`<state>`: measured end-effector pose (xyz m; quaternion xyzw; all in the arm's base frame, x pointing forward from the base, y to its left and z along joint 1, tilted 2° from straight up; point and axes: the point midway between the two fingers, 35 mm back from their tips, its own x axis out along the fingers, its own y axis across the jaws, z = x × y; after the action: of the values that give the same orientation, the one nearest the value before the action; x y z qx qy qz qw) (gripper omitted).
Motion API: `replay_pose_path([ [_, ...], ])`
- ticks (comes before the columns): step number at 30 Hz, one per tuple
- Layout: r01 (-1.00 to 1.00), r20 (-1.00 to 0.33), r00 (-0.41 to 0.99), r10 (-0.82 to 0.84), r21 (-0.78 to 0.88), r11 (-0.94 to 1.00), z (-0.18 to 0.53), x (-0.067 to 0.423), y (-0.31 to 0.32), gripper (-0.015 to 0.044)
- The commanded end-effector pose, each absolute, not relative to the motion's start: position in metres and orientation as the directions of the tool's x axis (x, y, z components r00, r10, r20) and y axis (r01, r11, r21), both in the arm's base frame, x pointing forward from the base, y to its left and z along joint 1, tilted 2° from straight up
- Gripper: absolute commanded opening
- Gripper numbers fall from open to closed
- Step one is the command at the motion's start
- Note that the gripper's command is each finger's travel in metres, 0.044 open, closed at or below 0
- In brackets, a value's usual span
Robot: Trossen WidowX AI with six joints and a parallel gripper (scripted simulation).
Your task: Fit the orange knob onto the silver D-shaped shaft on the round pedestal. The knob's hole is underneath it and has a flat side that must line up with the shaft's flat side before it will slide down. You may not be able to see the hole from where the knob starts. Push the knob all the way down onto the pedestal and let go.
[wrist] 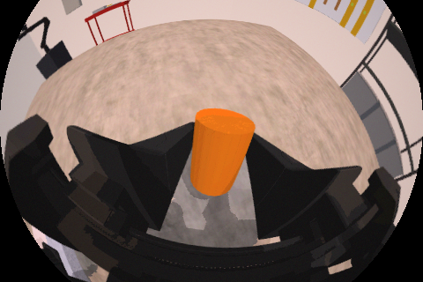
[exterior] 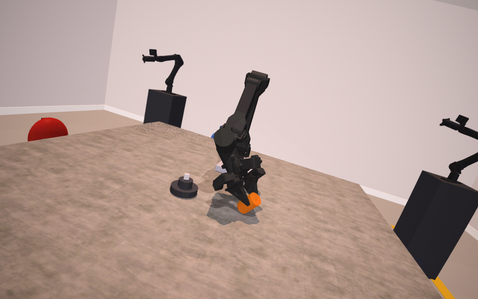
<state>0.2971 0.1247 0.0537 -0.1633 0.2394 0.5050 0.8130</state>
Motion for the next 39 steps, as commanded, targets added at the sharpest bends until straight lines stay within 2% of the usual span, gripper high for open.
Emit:
replay_pose_path([
  [1,-0.901,-0.498,0.385,0.777,-0.021,0.433,0.052,0.293,0.121,0.0179],
  [30,-0.901,-0.154,0.431,0.889,-0.019,0.434,0.04,0.283,0.102,0.0179],
  [36,-0.9,-0.207,0.429,0.879,-0.019,0.435,0.042,0.284,0.102,0.0179],
  [39,-0.9,-0.187,0.432,0.882,-0.021,0.436,0.042,0.286,0.102,0.0258],
])
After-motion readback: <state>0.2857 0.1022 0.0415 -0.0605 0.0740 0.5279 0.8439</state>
